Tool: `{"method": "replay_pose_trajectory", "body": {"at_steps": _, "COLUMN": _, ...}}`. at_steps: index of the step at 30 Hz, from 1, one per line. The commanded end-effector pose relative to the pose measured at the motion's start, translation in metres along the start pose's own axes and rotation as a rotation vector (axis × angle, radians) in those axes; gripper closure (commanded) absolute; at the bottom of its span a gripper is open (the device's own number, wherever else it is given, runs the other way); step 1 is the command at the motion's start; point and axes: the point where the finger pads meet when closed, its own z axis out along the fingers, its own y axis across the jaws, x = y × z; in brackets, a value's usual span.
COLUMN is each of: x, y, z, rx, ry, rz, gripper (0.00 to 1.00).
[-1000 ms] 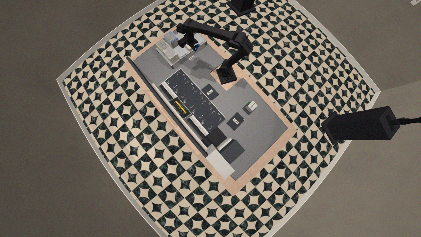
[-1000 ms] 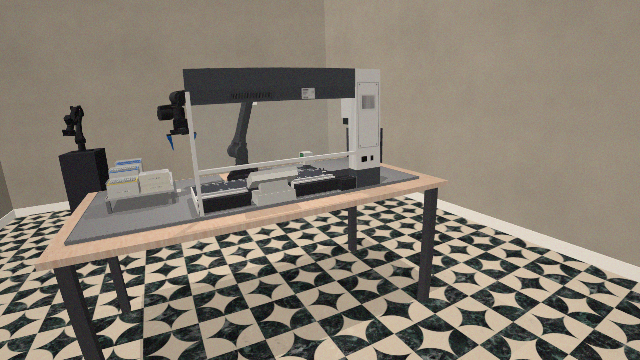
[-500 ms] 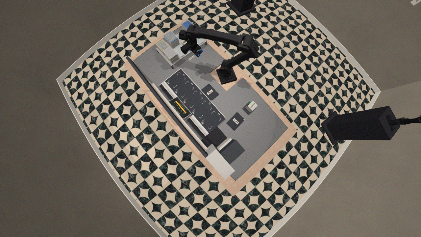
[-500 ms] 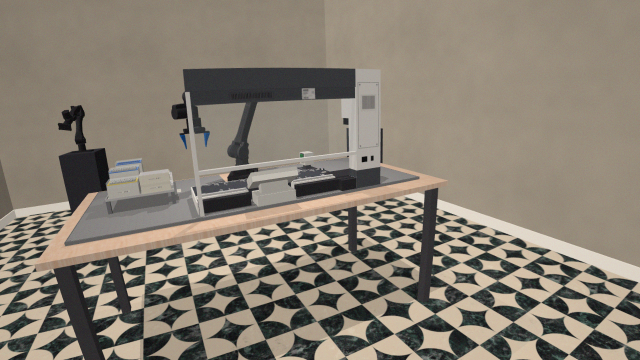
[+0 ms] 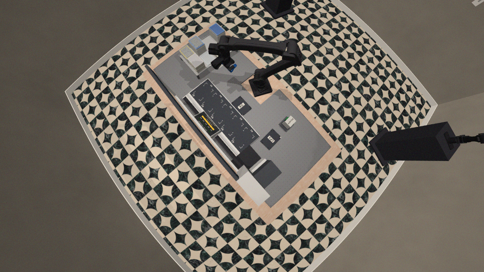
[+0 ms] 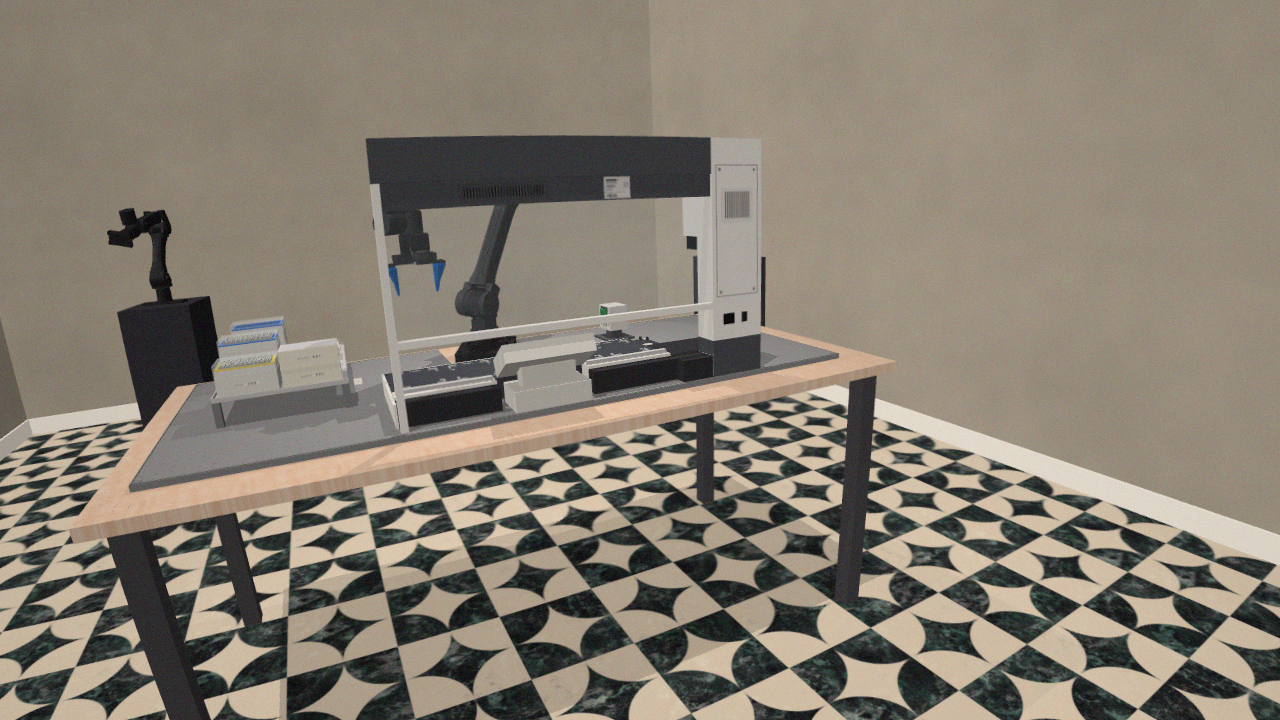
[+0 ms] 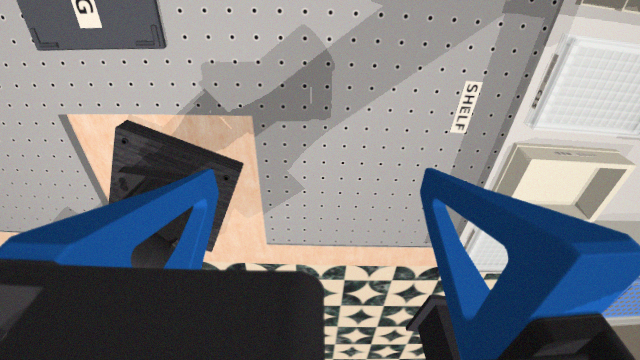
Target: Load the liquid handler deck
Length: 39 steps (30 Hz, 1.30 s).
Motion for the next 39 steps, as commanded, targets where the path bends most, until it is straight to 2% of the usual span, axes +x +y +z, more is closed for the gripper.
{"method": "replay_pose_trajectory", "body": {"at_steps": 1, "x": -0.007, "y": 0.016, "z": -0.01, "rx": 0.017, "ry": -0.013, "rz": 0.031, "gripper": 0.0}}
{"method": "replay_pose_trajectory", "body": {"at_steps": 5, "x": -0.01, "y": 0.025, "z": -0.01, "rx": 0.016, "ry": -0.014, "rz": 0.031, "gripper": 0.0}}
{"method": "replay_pose_trajectory", "body": {"at_steps": 6, "x": -0.017, "y": 0.024, "z": -0.021, "rx": 0.037, "ry": -0.034, "rz": 0.031, "gripper": 0.0}}
{"method": "replay_pose_trajectory", "body": {"at_steps": 7, "x": -0.013, "y": 0.034, "z": -0.01, "rx": 0.016, "ry": -0.014, "rz": 0.031, "gripper": 0.0}}
{"method": "replay_pose_trajectory", "body": {"at_steps": 12, "x": -0.021, "y": 0.058, "z": -0.011, "rx": 0.015, "ry": -0.015, "rz": 0.031, "gripper": 0.0}}
{"method": "replay_pose_trajectory", "body": {"at_steps": 14, "x": -0.027, "y": 0.065, "z": -0.017, "rx": 0.024, "ry": -0.027, "rz": 0.031, "gripper": 0.0}}
{"method": "replay_pose_trajectory", "body": {"at_steps": 16, "x": -0.027, "y": 0.076, "z": -0.011, "rx": 0.014, "ry": -0.015, "rz": 0.032, "gripper": 0.0}}
{"method": "replay_pose_trajectory", "body": {"at_steps": 19, "x": -0.032, "y": 0.09, "z": -0.012, "rx": 0.013, "ry": -0.016, "rz": 0.032, "gripper": 0.0}}
{"method": "replay_pose_trajectory", "body": {"at_steps": 20, "x": -0.036, "y": 0.093, "z": -0.018, "rx": 0.02, "ry": -0.029, "rz": 0.032, "gripper": 0.0}}
{"method": "replay_pose_trajectory", "body": {"at_steps": 22, "x": -0.036, "y": 0.093, "z": -0.018, "rx": 0.02, "ry": -0.029, "rz": 0.032, "gripper": 0.0}}
{"method": "replay_pose_trajectory", "body": {"at_steps": 26, "x": -0.04, "y": 0.113, "z": -0.014, "rx": 0.013, "ry": -0.019, "rz": 0.032, "gripper": 0.0}}
{"method": "replay_pose_trajectory", "body": {"at_steps": 35, "x": -0.071, "y": 0.152, "z": -0.033, "rx": 0.017, "ry": -0.059, "rz": 0.032, "gripper": 0.0}}
{"method": "replay_pose_trajectory", "body": {"at_steps": 39, "x": -0.074, "y": 0.162, "z": -0.031, "rx": 0.015, "ry": -0.057, "rz": 0.033, "gripper": 0.0}}
